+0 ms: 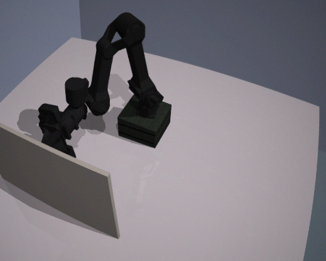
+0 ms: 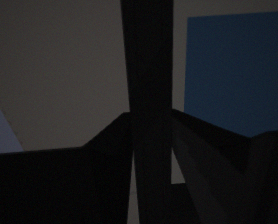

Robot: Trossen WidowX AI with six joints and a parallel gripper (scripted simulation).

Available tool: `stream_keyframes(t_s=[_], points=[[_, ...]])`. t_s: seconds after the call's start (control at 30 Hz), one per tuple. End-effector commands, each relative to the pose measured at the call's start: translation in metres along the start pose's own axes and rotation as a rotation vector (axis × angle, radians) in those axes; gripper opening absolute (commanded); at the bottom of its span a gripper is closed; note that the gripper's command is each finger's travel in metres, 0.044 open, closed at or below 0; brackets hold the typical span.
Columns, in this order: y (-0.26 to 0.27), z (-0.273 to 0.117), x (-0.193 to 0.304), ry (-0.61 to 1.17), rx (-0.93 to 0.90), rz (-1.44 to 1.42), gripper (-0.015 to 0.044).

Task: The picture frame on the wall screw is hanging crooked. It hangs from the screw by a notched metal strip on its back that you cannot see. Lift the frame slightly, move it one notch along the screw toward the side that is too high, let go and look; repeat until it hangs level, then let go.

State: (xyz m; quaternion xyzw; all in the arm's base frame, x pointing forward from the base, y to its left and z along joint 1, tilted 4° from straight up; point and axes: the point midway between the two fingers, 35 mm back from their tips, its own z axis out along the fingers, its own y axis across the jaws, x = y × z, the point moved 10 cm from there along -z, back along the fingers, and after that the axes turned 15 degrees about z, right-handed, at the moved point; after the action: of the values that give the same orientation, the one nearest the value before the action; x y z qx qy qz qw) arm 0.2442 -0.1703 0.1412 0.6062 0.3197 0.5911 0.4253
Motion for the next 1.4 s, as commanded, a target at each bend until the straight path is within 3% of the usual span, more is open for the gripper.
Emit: stream_keyframes(t_s=[0.0, 1.33, 1.37], points=[[0.0004, -0.0001, 0.0001, 0.000, 0.000, 0.000, 0.0000], [-0.0009, 0.0002, 0.0002, -0.001, 0.001, -0.178, 0.0000], [-0.0004, 0.0002, 0.0002, 0.000, 0.002, -0.157, 0.0026]])
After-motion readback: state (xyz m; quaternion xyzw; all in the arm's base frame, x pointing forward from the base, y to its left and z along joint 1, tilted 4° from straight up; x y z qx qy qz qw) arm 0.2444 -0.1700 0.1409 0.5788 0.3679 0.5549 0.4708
